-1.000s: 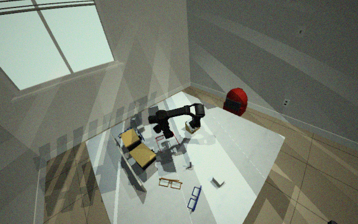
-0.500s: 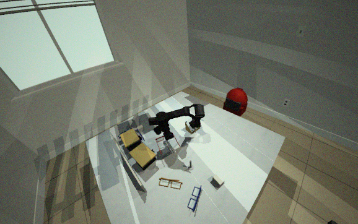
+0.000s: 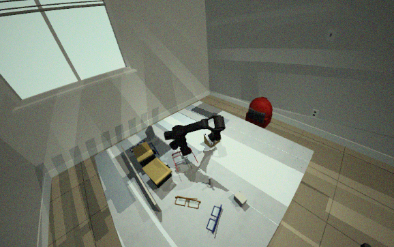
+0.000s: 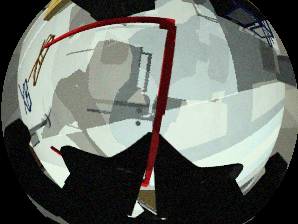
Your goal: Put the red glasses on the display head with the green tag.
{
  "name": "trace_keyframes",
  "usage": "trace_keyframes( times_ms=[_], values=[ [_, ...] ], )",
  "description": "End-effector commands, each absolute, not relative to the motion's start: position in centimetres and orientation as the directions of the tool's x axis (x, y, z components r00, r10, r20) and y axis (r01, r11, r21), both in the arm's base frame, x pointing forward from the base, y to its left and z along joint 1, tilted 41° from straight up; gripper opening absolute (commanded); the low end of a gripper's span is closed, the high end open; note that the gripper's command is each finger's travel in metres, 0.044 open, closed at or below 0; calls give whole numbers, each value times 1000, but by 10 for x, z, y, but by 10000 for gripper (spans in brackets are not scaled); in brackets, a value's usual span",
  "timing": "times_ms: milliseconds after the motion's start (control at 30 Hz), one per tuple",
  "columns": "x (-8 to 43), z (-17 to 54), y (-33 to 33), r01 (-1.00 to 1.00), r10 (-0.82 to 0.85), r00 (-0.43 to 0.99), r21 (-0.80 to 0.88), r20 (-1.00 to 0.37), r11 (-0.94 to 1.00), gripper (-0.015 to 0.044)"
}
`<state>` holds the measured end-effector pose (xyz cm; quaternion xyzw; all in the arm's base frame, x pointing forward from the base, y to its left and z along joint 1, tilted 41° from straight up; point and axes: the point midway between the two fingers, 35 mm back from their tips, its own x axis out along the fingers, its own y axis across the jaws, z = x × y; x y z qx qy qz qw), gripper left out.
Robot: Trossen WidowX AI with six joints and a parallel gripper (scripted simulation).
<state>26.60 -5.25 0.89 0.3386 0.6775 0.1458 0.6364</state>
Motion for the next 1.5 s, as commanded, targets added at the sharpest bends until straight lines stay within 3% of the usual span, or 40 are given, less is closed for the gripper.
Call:
trace_keyframes(
  times_ms=[0,1467],
  values=[
    [266,6,-49,279,649,42,633,-760,722,0],
    [264,-22,-22,278,653,42,637,-756,719,0]
  ],
)
